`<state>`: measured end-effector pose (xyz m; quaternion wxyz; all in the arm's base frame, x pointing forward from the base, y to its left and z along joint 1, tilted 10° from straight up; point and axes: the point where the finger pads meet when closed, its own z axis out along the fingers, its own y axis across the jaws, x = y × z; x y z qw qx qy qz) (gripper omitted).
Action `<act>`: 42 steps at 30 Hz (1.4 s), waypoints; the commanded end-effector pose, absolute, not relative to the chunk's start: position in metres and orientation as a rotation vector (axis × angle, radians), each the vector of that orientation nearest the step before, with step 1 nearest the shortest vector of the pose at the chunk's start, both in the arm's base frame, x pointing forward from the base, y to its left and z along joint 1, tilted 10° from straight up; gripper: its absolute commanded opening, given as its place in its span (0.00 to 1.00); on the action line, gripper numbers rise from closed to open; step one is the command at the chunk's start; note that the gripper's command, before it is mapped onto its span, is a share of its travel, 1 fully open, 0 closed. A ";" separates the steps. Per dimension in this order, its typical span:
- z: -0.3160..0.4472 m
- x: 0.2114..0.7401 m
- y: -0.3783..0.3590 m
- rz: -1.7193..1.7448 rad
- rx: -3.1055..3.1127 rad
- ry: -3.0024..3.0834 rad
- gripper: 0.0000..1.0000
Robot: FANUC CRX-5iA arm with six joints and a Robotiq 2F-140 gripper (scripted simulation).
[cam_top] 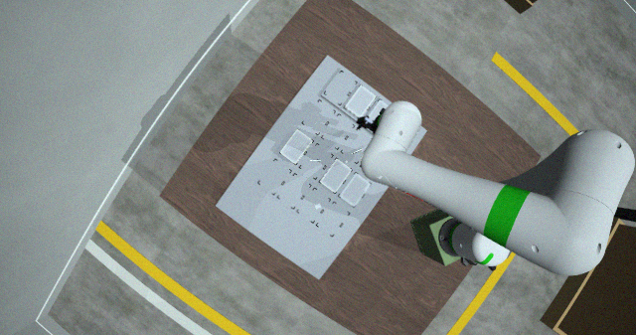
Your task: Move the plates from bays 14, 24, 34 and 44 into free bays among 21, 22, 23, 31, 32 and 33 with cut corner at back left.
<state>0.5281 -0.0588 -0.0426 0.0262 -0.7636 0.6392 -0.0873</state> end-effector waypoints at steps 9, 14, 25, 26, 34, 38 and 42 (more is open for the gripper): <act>-0.038 0.536 -0.101 -0.268 -2.360 1.973 0.70; -0.036 0.540 -0.121 -0.268 -2.360 1.973 0.70; -0.032 0.546 -0.156 -0.268 -2.360 1.973 0.70; -0.032 0.547 -0.160 -0.268 -2.360 1.973 0.70; -0.032 0.547 -0.160 -0.269 -2.360 1.973 0.70; -0.033 0.547 -0.160 -0.268 -2.360 1.973 0.70; -0.038 0.548 -0.161 -0.268 -2.360 1.973 0.70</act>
